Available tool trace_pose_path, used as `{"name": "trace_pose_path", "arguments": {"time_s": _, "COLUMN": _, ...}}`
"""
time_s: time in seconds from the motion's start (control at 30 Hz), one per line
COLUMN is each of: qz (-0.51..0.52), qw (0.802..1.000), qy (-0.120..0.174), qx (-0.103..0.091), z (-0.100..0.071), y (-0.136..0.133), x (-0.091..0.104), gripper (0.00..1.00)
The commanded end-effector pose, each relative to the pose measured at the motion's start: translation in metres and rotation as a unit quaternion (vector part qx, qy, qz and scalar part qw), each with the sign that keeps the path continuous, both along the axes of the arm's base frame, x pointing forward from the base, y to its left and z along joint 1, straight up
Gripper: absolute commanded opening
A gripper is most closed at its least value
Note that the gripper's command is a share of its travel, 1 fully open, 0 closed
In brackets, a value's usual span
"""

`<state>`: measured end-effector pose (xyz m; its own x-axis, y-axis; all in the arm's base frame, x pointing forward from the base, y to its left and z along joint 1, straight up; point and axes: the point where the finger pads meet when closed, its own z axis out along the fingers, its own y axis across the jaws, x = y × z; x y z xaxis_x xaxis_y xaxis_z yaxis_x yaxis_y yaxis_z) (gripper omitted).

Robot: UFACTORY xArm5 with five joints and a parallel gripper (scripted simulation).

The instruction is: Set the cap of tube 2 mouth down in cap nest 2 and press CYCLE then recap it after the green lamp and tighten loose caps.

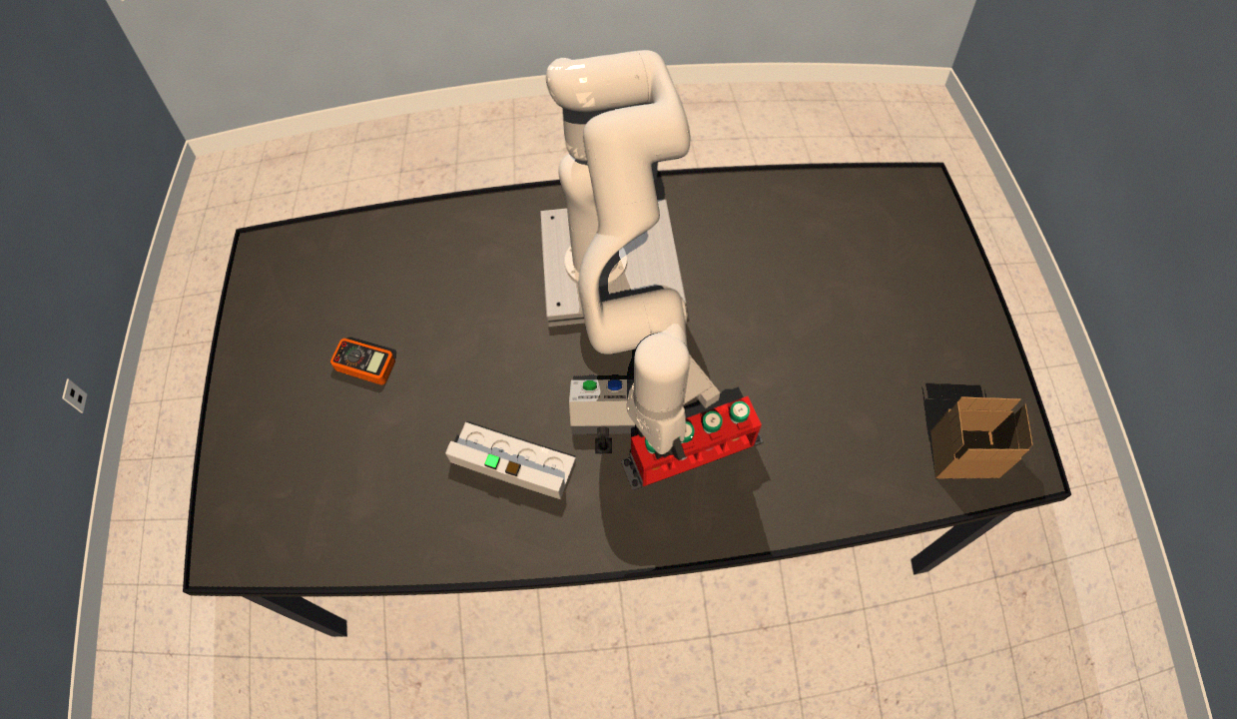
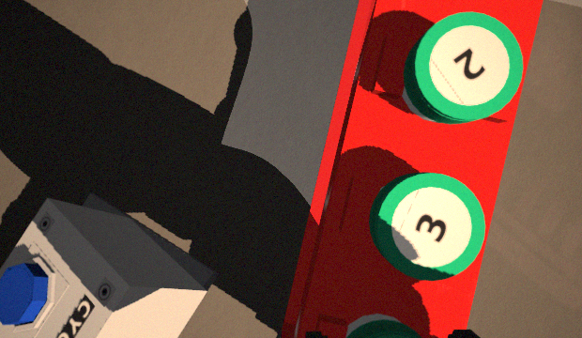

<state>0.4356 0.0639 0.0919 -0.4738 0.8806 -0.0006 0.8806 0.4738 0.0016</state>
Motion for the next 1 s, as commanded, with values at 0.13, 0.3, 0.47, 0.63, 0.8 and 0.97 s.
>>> {"name": "trace_pose_path", "arguments": {"time_s": 0.13, "qz": 0.000, "qw": 1.000, "qy": -0.002, "qx": 0.001, "z": -0.0011, "y": 0.0002, "x": 0.0014, "gripper": 0.46}}
{"name": "trace_pose_path", "arguments": {"time_s": 0.3, "qz": 0.000, "qw": 1.000, "qy": -0.002, "qx": 0.001, "z": -0.0011, "y": 0.0002, "x": 0.0014, "gripper": 0.00}}
{"name": "trace_pose_path", "arguments": {"time_s": 0.47, "qz": 0.000, "qw": 1.000, "qy": -0.002, "qx": 0.001, "z": -0.0011, "y": 0.0002, "x": 0.0014, "gripper": 0.00}}
{"name": "trace_pose_path", "arguments": {"time_s": 0.63, "qz": 0.000, "qw": 1.000, "qy": -0.002, "qx": 0.001, "z": -0.0011, "y": 0.0002, "x": 0.0014, "gripper": 0.00}}
{"name": "trace_pose_path", "arguments": {"time_s": 0.8, "qz": -0.030, "qw": 1.000, "qy": -0.002, "qx": 0.001, "z": -0.0011, "y": 0.0002, "x": 0.0014, "gripper": 0.00}}
{"name": "trace_pose_path", "arguments": {"time_s": 0.97, "qz": -0.080, "qw": 0.997, "qy": -0.002, "qx": 0.001, "z": -0.0011, "y": 0.0002, "x": 0.0014, "gripper": 0.00}}
